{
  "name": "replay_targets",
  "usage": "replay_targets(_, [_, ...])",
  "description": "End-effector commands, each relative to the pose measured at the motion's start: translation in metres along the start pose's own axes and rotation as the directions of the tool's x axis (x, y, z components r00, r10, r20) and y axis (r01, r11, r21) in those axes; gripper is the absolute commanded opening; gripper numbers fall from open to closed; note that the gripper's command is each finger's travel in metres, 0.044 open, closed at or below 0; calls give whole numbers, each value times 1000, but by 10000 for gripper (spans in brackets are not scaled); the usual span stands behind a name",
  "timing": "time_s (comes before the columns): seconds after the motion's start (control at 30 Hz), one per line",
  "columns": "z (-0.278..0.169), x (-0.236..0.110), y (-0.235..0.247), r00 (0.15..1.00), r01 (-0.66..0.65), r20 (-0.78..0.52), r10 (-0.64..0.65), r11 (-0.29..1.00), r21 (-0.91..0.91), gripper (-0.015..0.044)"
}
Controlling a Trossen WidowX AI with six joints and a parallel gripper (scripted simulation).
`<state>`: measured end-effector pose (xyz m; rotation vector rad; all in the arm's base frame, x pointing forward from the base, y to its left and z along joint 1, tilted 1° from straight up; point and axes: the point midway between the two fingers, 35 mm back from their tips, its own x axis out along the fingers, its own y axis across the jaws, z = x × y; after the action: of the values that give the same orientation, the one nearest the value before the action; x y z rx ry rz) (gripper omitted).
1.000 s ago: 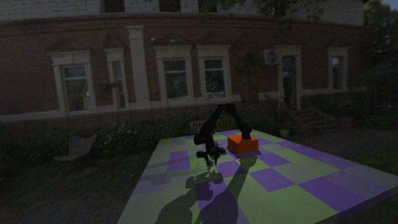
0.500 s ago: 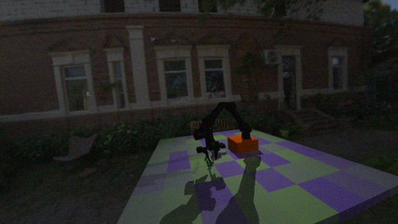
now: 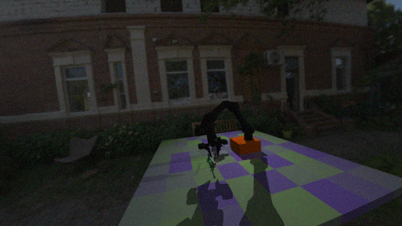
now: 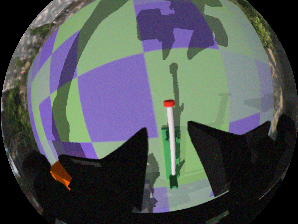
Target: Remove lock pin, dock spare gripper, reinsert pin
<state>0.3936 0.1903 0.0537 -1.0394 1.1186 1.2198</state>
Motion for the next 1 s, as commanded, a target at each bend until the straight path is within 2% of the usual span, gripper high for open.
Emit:
replay_targets(0.0, [0,0,0,1000,0,0,0,1000,0,226])
replay_targets(0.13, [0,0,0,1000,0,0,0,1000,0,331])
replay_targets(0.2, [-7,-9,-1,1000,8,-2,-8,1000,-2,279])
replay_targets(0.33, [-46,-59,-3,999,49,-15,-49,999,-13,180])
replay_targets(0.57, [-53,-67,-3,998,56,-18,-56,998,-15,180])
replay_targets(0.67, [-55,-52,-5,998,56,-18,-56,998,-15,180])
replay_targets(0.83, [-64,-1,-6,998,55,-18,-56,998,-15,180])
replay_targets(0.97, [-65,3,-6,998,55,-18,-56,998,-15,180])
